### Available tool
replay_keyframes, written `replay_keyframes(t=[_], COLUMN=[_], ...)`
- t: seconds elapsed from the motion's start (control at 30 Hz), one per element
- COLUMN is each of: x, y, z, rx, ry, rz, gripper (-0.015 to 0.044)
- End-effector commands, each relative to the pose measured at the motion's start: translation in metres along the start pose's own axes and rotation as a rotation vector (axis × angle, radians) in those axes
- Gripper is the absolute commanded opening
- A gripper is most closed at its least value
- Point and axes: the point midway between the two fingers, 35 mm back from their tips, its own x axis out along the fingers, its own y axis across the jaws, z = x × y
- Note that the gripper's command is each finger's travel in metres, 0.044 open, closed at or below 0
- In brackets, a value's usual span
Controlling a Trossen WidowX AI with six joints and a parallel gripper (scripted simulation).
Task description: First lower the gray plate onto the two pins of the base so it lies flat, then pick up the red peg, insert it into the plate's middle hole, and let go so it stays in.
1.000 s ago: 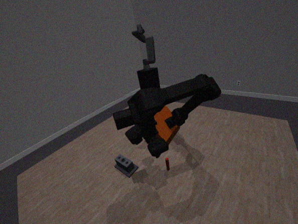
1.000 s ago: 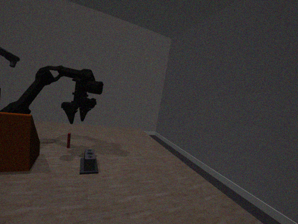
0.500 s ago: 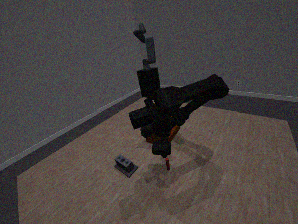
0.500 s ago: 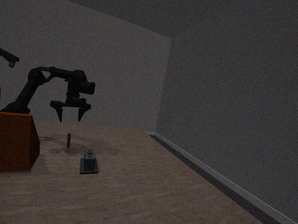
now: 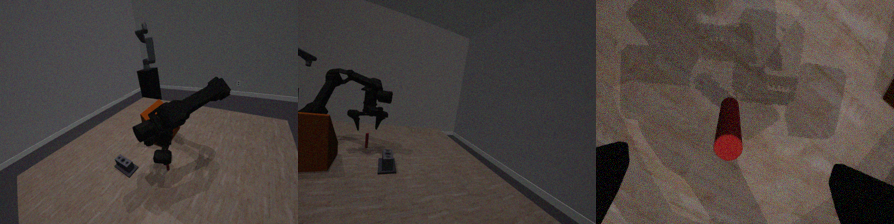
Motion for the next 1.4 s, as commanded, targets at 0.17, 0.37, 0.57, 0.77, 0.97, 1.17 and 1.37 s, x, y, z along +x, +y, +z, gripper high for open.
replay_keyframes(t=[0.17,0.37,0.57,0.77,0.97,1.17,1.37], x=[0.012,0.022,0.032,0.042,0.051,0.059,0.059], y=[0.001,0.002,0.002,0.002,0.002,0.001,0.001], z=[0.000,0.000,0.000,0.000,-0.001,-0.001,-0.001], rx=[0.003,0.003,0.003,0.002,0.002,0.002,0.002], ry=[0.001,0.000,0.000,0.000,0.002,0.004,0.004], rz=[0.007,0.007,0.007,0.007,0.008,0.009,0.009], gripper=[0.0440,0.0440,0.0440,0.0440,0.0440,0.0440,0.0282])
